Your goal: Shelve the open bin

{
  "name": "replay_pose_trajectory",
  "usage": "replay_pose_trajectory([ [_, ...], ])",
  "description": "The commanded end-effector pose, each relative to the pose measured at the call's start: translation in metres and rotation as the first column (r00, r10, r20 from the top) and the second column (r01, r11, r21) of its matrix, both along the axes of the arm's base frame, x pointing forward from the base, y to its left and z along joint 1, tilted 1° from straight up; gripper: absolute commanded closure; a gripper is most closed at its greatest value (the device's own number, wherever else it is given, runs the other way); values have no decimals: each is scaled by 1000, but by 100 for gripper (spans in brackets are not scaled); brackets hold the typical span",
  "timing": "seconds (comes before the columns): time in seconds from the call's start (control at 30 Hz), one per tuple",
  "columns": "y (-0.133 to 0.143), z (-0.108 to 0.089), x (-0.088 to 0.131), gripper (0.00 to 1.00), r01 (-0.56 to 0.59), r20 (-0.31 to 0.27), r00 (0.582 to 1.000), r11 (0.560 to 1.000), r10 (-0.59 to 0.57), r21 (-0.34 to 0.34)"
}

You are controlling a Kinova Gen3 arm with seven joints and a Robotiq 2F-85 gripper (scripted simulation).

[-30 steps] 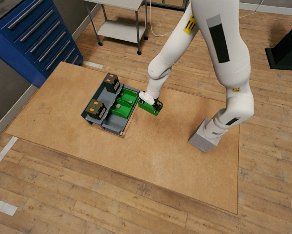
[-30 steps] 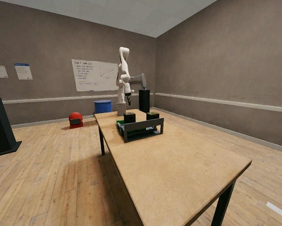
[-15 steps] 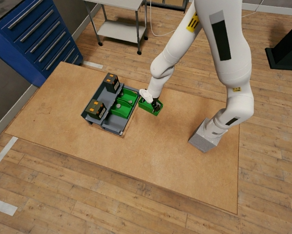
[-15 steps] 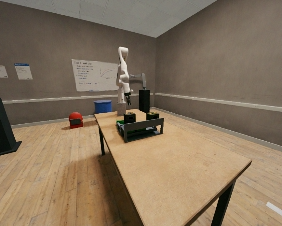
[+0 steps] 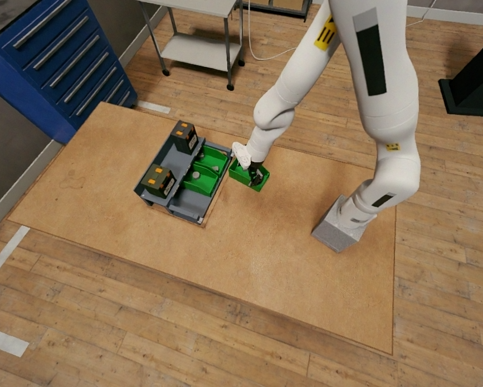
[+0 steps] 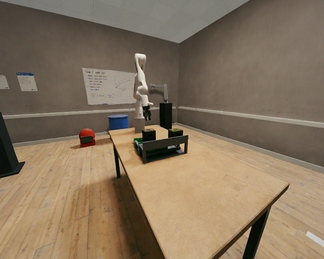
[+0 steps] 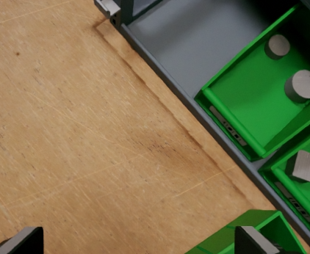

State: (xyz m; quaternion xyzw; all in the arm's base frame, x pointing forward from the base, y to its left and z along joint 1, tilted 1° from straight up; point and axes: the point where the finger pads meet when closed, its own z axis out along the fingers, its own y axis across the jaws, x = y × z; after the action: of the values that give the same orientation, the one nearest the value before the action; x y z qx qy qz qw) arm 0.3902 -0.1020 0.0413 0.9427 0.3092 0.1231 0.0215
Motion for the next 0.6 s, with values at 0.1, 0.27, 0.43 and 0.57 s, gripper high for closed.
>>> replay_pose_trajectory([
  [0.1, -2, 1, 1, 0, 152, 25, 988, 988, -152, 25],
  [0.27, -3, 2, 1, 0, 250, 38, 967, 967, -252, 44],
  [0.43, -3, 2, 1, 0, 250, 38, 967, 967, -252, 44],
  [0.57, -3, 2, 1, 0, 250, 38, 967, 967, -252, 44],
])
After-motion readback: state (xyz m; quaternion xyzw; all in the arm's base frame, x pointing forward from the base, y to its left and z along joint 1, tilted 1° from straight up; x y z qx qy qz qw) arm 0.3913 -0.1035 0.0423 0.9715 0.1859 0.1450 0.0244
